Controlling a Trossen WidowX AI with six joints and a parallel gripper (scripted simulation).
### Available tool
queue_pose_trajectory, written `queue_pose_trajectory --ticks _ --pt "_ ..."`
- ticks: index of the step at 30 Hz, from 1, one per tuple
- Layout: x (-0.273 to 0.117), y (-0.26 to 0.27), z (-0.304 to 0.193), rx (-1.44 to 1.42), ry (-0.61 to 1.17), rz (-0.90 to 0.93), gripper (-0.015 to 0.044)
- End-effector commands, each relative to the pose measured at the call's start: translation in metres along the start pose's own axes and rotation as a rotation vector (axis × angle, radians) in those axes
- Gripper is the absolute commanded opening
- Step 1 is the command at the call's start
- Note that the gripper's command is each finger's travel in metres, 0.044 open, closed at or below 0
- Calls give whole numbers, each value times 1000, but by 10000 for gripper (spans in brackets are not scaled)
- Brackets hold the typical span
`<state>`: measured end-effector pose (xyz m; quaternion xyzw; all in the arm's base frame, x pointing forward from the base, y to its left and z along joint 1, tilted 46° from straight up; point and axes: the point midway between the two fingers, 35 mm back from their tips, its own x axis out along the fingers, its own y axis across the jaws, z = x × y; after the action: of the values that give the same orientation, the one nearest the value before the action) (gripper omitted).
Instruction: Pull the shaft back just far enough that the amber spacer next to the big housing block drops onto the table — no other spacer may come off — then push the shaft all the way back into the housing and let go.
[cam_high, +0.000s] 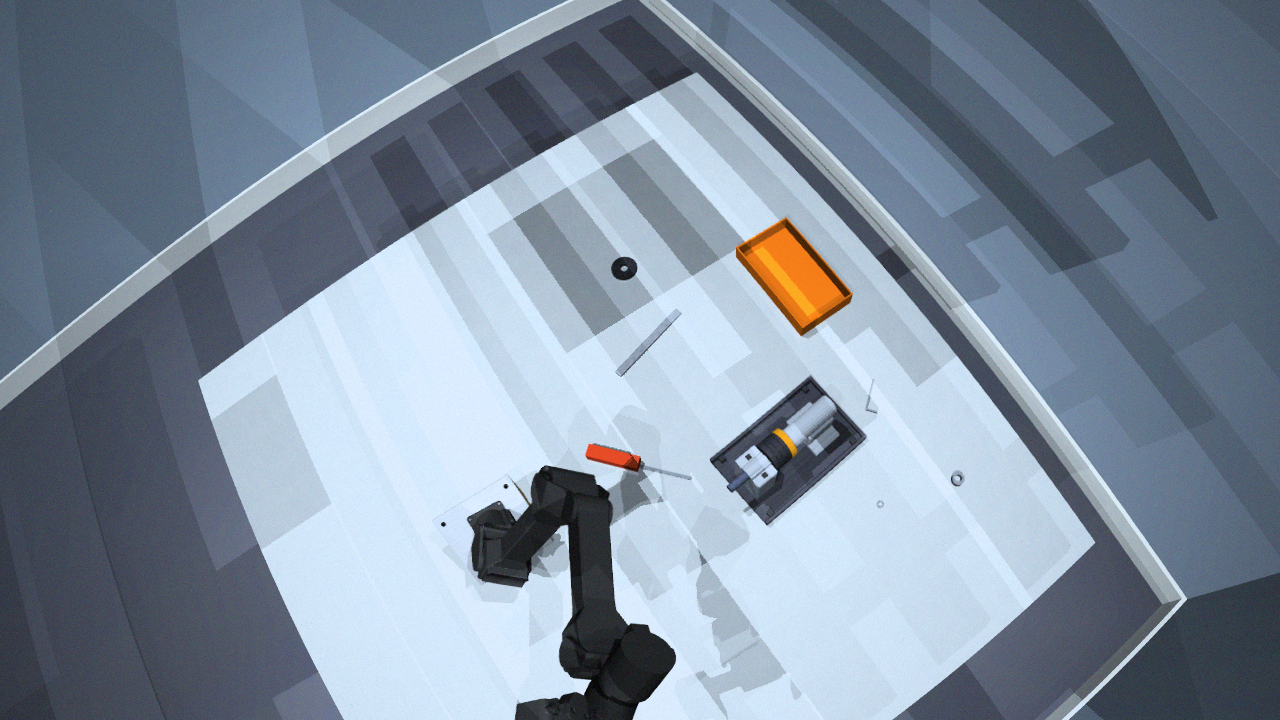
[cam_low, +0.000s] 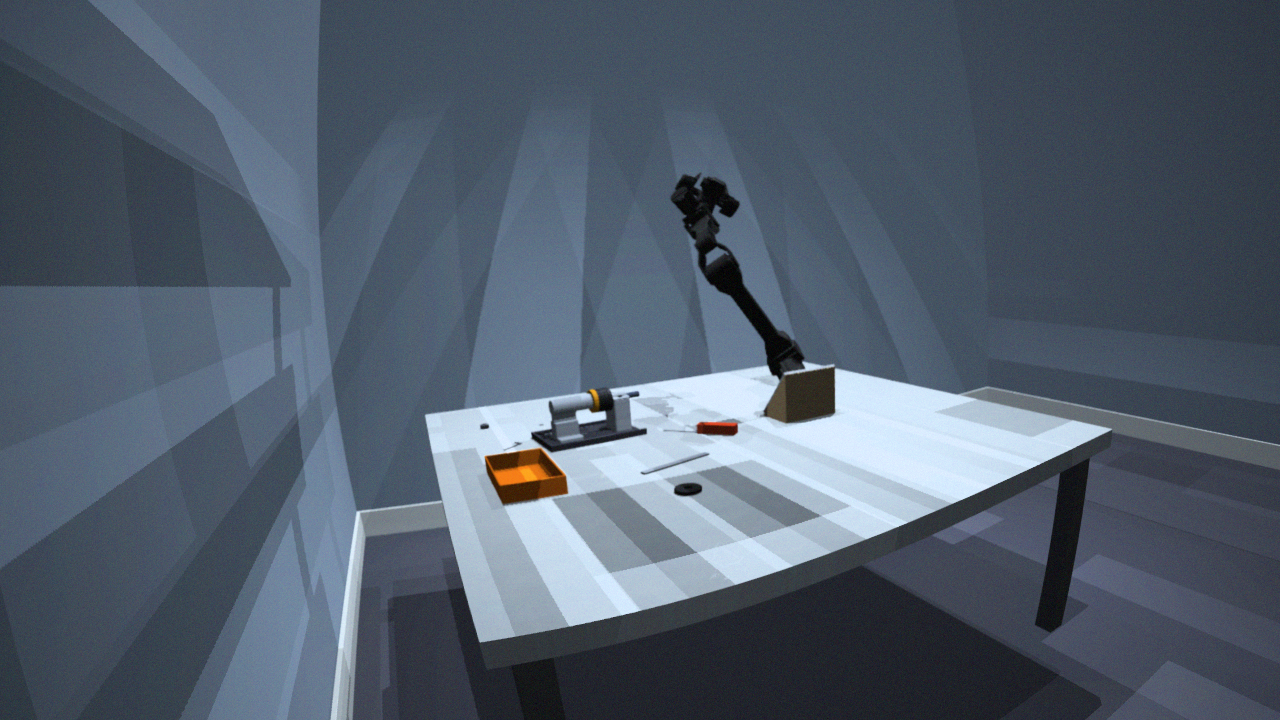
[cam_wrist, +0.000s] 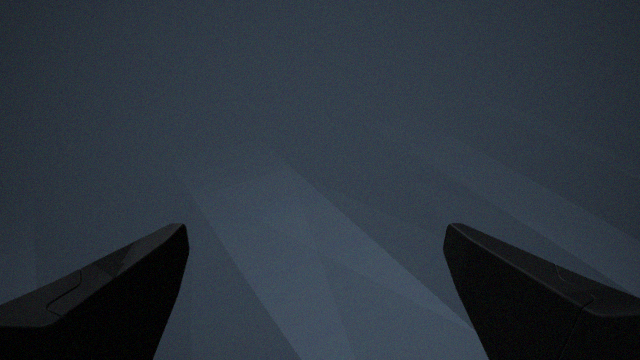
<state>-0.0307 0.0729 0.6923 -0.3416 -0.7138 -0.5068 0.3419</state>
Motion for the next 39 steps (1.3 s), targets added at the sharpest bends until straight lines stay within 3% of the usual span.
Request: queue_pose_trajectory --ticks 1,9,17,29,39 --pt "1 -2 -1 0 5 -7 426" --pt "11 -87 -76 -27 263 -263 440" --pt "-32 -147 -183 -58 645 -451 440" --pt "-182 -146 -319 -151 1309 -499 440" --pt "-338 -90 -350 -345 1822 -254 440"
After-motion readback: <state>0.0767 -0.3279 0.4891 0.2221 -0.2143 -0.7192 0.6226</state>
